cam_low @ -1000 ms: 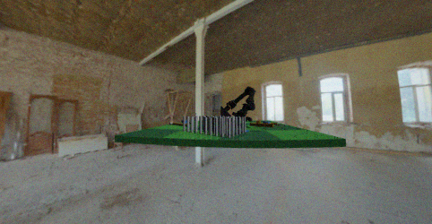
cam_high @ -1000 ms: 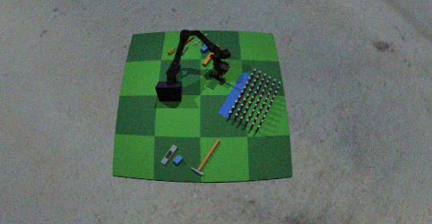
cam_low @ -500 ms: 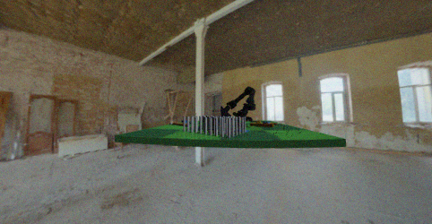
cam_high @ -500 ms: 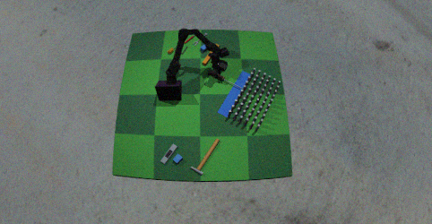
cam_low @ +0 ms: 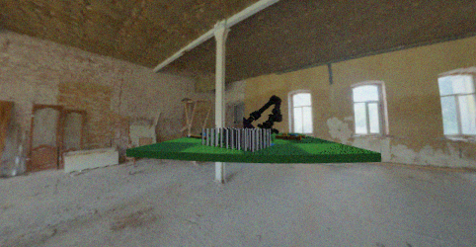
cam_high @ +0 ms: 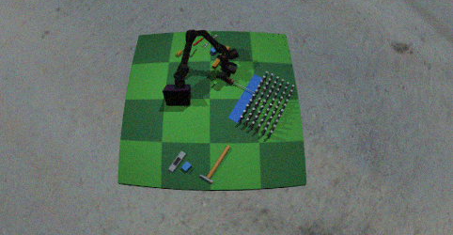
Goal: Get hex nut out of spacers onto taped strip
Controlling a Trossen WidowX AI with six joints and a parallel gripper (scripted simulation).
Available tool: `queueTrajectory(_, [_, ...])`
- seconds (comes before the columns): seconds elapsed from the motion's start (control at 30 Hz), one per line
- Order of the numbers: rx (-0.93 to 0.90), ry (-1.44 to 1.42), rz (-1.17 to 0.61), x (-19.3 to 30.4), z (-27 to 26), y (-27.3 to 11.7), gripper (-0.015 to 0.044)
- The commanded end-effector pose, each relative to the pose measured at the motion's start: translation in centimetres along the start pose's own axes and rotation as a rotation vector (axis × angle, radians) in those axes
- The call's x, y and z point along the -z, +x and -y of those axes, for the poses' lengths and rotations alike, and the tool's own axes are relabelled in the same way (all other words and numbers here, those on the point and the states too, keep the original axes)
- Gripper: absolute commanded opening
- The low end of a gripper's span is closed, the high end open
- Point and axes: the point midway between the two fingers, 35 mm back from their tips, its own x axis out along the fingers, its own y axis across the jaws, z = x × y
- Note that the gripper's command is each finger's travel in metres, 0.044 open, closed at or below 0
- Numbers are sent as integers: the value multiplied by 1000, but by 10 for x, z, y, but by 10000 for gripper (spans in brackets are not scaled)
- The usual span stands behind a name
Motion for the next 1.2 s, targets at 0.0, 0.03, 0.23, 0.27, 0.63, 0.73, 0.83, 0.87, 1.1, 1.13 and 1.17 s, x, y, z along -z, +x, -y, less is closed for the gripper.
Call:
queueTrajectory(0.0, [6,6,3,3,3,-1,0])
queueTrajectory(0.03, [6,6,3,3,3,-1,0])
queueTrajectory(0.23, [6,6,3,1,3,-5,0])
queueTrajectory(0.27, [6,6,3,0,3,-5,0])
queueTrajectory(0.63, [3,0,6,-6,2,-15,0])
queueTrajectory(0.73, [3,-1,6,-5,3,-17,0])
queueTrajectory(0.83, [3,0,6,2,4,-22,0])
queueTrajectory(0.87, [3,0,5,5,5,-23,0])
queueTrajectory(1.1, [7,9,1,30,13,-35,0])
queueTrajectory(1.13, [7,9,1,32,14,-36,0])
queueTrajectory(1.17, [7,9,1,31,14,-37,0])
